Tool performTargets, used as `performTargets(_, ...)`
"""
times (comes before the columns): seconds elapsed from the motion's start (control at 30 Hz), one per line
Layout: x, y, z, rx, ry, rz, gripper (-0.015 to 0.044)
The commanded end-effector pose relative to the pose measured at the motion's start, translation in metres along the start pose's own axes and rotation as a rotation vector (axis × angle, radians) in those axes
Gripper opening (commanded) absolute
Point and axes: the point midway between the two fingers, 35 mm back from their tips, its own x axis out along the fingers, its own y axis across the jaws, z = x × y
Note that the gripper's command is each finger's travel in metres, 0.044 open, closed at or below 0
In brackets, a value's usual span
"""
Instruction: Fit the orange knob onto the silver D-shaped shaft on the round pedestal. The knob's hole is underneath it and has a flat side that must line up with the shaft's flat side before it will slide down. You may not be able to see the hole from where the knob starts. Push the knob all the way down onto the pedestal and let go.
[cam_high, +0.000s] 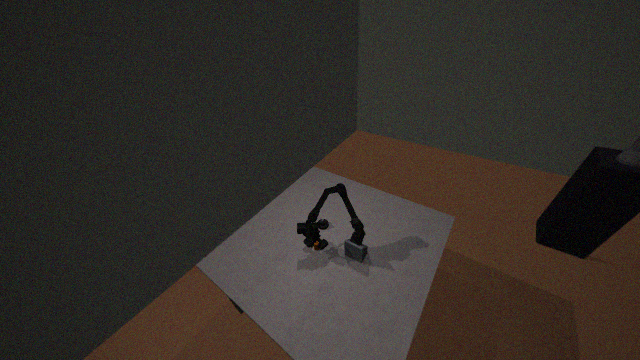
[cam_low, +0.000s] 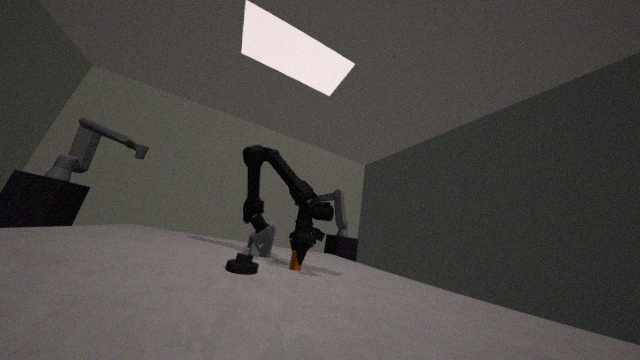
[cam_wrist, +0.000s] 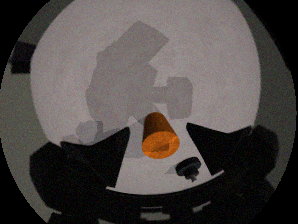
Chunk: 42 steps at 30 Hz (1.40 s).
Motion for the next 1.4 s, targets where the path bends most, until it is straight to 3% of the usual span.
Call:
performTargets(0.0,0.009,0.003,-0.001,-0.009,0.01,0.005,0.044)
performTargets(0.2,0.016,0.003,-0.002,-0.009,0.011,0.004,0.044)
performTargets(0.53,0.016,0.003,-0.002,-0.009,0.011,0.004,0.0177)
performTargets(0.73,0.016,0.003,-0.002,-0.009,0.011,0.004,0.0138)
performTargets(0.9,-0.002,-0.007,0.007,0.046,-0.026,-0.035,0.0006)
performTargets(1.37,-0.093,-0.003,0.006,0.002,-0.009,-0.002,0.0)
